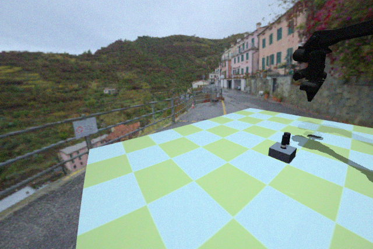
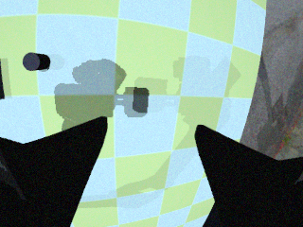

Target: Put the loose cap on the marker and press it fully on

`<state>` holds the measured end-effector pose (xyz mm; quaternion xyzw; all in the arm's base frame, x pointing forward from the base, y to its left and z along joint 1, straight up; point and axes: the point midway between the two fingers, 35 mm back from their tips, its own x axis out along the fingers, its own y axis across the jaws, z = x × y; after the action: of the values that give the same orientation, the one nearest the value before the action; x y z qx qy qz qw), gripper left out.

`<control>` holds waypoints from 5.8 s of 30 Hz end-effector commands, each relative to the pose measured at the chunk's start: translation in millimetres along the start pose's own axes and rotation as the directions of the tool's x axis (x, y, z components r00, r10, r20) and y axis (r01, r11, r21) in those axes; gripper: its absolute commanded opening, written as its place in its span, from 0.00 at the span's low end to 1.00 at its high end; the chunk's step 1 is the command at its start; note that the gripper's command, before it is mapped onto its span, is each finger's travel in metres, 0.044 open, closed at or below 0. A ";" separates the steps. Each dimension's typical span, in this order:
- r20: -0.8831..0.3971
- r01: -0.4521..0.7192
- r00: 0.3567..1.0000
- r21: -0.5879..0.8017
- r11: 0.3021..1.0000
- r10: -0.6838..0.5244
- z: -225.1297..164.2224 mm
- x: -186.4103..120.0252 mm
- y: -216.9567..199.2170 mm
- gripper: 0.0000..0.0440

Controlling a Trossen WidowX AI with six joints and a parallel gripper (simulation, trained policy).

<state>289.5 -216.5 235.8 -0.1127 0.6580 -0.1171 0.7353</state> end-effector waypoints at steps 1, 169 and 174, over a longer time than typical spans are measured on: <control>-0.014 -0.027 1.000 0.011 1.000 0.027 7.3 9.3 8.0 0.72; -0.280 -0.427 0.903 -0.478 0.768 0.327 -4.9 57.6 275.0 0.14; -0.268 -0.416 0.908 -0.500 0.760 0.321 -3.9 62.2 274.9 0.16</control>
<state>305.9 24.7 102.8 -0.1720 0.7206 0.2049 0.6397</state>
